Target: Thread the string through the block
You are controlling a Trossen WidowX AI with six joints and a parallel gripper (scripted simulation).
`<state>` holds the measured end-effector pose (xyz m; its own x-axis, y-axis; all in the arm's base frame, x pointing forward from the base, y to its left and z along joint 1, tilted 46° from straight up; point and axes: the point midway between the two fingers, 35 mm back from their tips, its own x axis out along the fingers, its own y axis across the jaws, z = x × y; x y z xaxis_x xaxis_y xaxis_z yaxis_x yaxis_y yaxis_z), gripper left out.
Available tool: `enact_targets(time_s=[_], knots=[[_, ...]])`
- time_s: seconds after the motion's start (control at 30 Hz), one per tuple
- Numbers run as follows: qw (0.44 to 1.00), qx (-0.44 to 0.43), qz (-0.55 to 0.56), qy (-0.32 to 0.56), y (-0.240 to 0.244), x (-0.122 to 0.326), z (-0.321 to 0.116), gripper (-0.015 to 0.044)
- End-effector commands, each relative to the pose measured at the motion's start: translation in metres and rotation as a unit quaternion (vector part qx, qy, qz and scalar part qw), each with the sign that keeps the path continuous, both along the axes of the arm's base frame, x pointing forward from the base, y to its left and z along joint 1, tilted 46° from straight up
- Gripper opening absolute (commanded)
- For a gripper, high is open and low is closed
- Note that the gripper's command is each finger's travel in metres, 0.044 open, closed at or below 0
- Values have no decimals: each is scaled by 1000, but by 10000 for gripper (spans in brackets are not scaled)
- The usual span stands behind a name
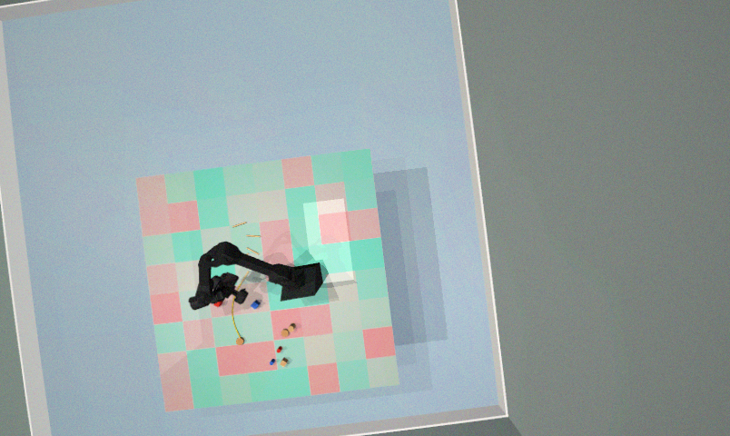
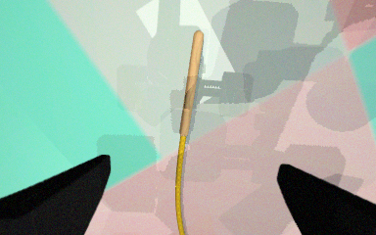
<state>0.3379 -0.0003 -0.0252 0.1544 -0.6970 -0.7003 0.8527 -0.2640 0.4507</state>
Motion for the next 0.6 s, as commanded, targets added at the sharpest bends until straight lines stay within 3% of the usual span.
enact_targets(time_s=[0.0, 0.13, 0.53, 0.57], knots=[[999, 3, -23, -27, -2, 3, 5, 440], [999, 3, -23, -27, -2, 3, 5, 440], [999, 3, -23, -27, -2, 3, 5, 125], [999, 3, -23, -27, -2, 3, 5, 121]])
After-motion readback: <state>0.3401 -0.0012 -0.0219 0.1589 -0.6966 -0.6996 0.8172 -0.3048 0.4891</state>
